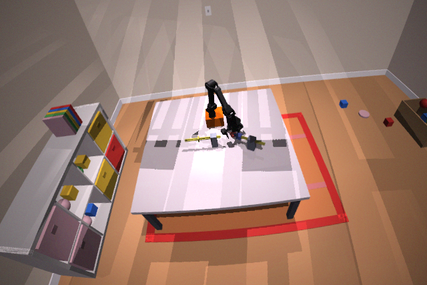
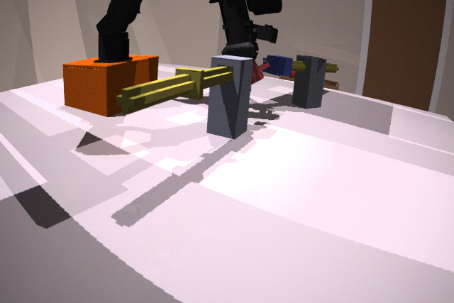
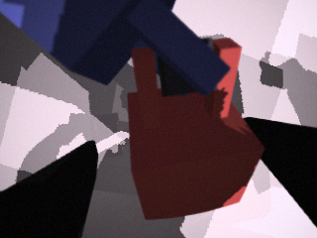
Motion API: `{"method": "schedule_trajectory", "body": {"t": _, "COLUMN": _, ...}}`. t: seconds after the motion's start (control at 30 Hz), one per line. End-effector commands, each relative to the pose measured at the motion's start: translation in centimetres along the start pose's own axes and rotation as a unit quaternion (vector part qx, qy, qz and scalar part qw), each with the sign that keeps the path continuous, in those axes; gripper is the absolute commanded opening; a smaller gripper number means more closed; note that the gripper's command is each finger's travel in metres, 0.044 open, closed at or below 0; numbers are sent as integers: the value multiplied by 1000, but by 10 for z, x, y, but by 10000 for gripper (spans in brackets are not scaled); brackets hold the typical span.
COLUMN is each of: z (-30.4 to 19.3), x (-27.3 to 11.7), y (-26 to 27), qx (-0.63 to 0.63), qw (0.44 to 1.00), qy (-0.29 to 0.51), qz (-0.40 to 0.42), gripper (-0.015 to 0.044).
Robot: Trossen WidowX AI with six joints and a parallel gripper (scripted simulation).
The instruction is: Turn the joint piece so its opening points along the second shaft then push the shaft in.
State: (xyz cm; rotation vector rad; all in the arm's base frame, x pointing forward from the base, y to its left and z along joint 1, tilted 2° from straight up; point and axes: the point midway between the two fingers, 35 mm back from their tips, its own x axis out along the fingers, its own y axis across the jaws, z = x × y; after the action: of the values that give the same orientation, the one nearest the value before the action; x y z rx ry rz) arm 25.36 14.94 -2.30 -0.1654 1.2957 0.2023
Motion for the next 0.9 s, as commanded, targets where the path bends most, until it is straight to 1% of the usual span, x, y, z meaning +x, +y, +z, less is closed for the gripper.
{"method": "schedule_trajectory", "body": {"t": 0.0, "z": -2, "x": 9, "y": 0, "qx": -3, "qw": 1000, "qy": 4, "qz": 1, "gripper": 440}}
{"method": "schedule_trajectory", "body": {"t": 0.13, "z": -2, "x": 13, "y": 0, "qx": -3, "qw": 1000, "qy": 4, "qz": 1, "gripper": 440}}
{"method": "schedule_trajectory", "body": {"t": 0.47, "z": -2, "x": 13, "y": 0, "qx": -3, "qw": 1000, "qy": 4, "qz": 1, "gripper": 182}}
{"method": "schedule_trajectory", "body": {"t": 0.87, "z": -2, "x": 13, "y": 0, "qx": -3, "qw": 1000, "qy": 4, "qz": 1, "gripper": 182}}
